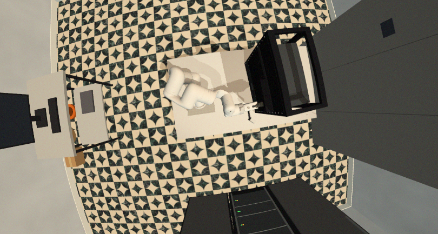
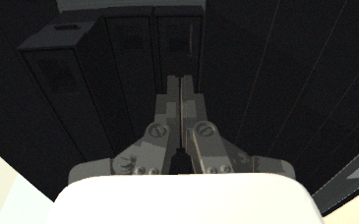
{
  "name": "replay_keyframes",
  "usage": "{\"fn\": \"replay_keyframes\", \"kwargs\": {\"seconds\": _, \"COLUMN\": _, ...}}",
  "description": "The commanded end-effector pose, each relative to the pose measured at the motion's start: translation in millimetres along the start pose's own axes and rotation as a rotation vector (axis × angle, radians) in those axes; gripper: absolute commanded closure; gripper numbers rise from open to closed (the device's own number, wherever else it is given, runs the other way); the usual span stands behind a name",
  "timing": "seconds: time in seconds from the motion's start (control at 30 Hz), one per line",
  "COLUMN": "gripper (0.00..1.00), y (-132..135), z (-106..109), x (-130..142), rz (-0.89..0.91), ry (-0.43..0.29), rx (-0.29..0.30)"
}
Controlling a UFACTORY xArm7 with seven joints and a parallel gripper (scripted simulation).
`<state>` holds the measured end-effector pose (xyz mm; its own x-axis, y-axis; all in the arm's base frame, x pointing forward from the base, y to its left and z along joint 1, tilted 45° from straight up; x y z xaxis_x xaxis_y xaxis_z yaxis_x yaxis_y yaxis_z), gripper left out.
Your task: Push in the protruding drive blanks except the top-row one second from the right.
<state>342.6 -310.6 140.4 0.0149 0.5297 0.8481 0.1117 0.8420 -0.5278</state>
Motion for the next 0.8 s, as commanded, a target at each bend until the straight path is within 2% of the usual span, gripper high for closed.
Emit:
{"fn": "replay_keyframes", "kwargs": {"seconds": 0.0, "gripper": 1.0, "y": -2.0, "z": -2.2, "x": -0.3, "rz": 0.003, "ry": 0.0, "rx": -0.003}}
{"fn": "replay_keyframes", "kwargs": {"seconds": 0.77, "gripper": 1.0, "y": -2.1, "z": -4.4, "x": -0.2, "rz": 0.003, "ry": 0.0, "rx": -0.003}}
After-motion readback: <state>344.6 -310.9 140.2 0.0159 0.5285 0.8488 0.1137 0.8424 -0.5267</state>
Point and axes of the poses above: the point where the finger pads meet when closed, its own z axis back along the fingers, its own y axis across the jaws, x = y × z, the point moved 9 cm from there along z, back along the fingers, and after that the axes turned 13 degrees about -z, right-handed, at the moved point
